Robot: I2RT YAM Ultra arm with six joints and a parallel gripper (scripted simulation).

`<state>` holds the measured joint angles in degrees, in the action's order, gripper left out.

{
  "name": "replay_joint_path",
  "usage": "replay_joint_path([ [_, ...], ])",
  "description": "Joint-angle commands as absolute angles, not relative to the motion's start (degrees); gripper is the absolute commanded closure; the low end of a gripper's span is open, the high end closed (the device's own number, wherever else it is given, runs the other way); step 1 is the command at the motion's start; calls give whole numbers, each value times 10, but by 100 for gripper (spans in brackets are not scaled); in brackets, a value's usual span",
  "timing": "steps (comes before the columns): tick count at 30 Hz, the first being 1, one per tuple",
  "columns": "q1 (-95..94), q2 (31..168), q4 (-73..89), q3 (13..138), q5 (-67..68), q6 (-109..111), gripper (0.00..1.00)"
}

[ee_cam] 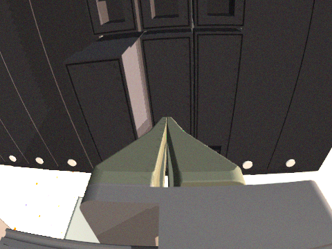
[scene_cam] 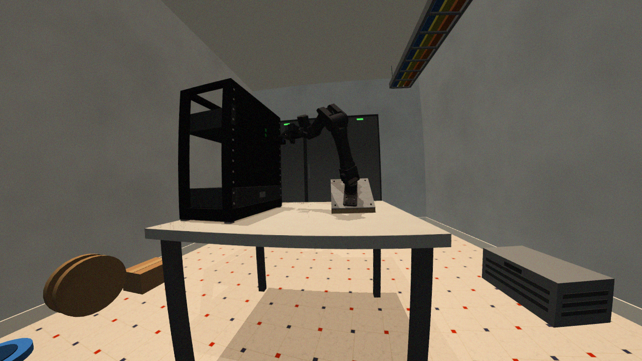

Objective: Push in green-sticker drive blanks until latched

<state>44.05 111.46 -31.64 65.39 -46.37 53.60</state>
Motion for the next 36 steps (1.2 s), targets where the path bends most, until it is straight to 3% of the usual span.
replay_joint_path([
  [1,426,1103,-351,694,-442,526,100],
  [36,423,1105,-339,705,-439,526,100],
])
